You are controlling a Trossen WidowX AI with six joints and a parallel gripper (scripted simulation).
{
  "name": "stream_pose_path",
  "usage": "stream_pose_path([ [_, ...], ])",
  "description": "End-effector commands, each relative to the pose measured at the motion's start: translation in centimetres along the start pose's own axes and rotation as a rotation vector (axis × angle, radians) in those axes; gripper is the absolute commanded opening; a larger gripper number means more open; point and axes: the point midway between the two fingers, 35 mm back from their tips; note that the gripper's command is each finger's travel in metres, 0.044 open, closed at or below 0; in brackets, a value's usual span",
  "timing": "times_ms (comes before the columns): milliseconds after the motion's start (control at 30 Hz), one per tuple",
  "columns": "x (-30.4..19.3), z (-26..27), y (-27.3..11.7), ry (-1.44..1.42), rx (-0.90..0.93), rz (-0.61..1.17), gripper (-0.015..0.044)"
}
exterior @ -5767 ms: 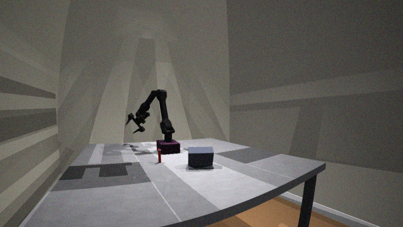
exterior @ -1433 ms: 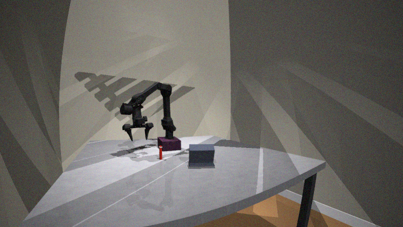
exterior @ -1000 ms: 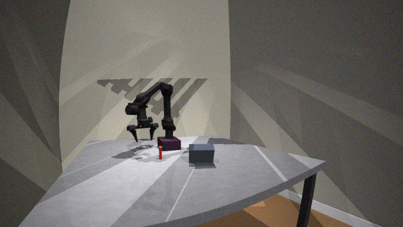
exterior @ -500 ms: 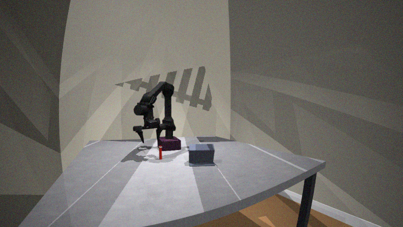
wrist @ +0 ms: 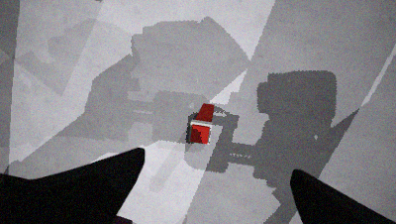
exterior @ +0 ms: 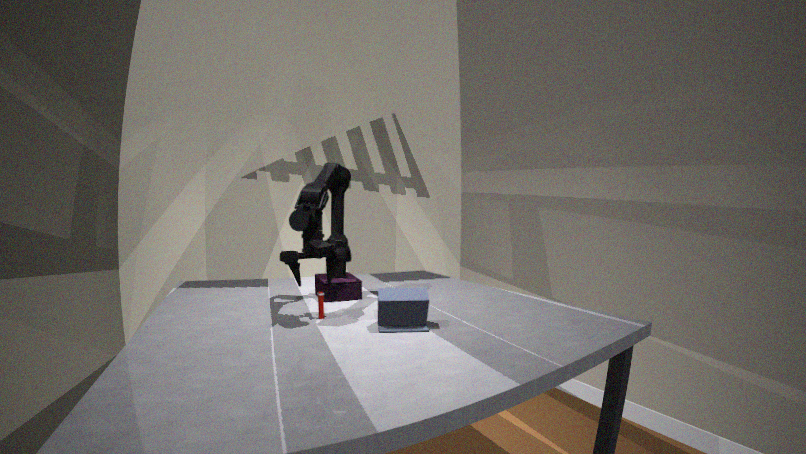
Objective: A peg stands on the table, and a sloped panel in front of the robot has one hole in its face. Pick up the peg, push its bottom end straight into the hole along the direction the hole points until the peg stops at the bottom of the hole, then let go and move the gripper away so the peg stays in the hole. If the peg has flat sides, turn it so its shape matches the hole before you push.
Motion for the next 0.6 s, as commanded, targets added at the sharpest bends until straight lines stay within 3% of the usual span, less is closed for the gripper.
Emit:
stream_pose_path([
  [0, 0.8, 0.9, 0.0, 0.010, -0.012, 0.018, 0.0440],
  [567, 1.3, 1.3, 1.7, 0.016, -0.020, 0.028, 0.0440],
])
Point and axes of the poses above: the point midway between the two fingers, 35 mm back from their tips, its own y axis out along the fingers, its own z axis across the jaws, x = y × z, and after that the axes turned 2 degrees about -y, right-handed
